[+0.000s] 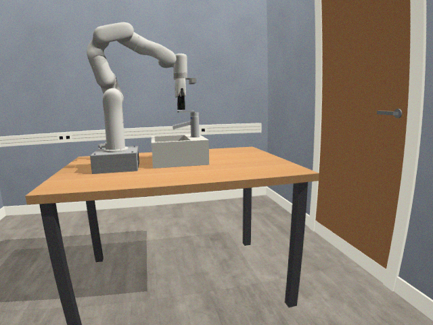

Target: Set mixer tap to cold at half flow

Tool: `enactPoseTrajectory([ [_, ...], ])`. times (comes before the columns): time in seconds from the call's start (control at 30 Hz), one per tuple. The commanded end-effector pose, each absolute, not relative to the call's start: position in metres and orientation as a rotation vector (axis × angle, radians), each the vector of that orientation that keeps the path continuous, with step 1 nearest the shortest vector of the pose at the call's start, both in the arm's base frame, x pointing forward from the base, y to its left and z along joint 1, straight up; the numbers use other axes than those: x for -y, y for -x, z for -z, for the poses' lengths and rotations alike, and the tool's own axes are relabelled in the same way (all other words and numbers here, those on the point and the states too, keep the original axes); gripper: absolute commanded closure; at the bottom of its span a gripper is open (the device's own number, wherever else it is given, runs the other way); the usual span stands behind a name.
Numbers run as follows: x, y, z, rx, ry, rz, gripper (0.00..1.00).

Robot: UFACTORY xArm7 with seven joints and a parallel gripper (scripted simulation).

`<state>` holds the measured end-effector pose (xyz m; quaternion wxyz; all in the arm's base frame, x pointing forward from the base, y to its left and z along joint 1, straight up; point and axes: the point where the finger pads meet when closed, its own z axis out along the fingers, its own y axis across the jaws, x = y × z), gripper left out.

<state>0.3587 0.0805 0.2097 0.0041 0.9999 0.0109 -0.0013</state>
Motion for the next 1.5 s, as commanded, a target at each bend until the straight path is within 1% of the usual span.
enactPoseTrajectory([
  [0.0, -0.081, -0.36, -0.208, -0.034, -3.134, -0.003, 0.36],
  [1.47, -0.081, -0.36, -0.181, -0.034, -3.134, -0.003, 0.36],
])
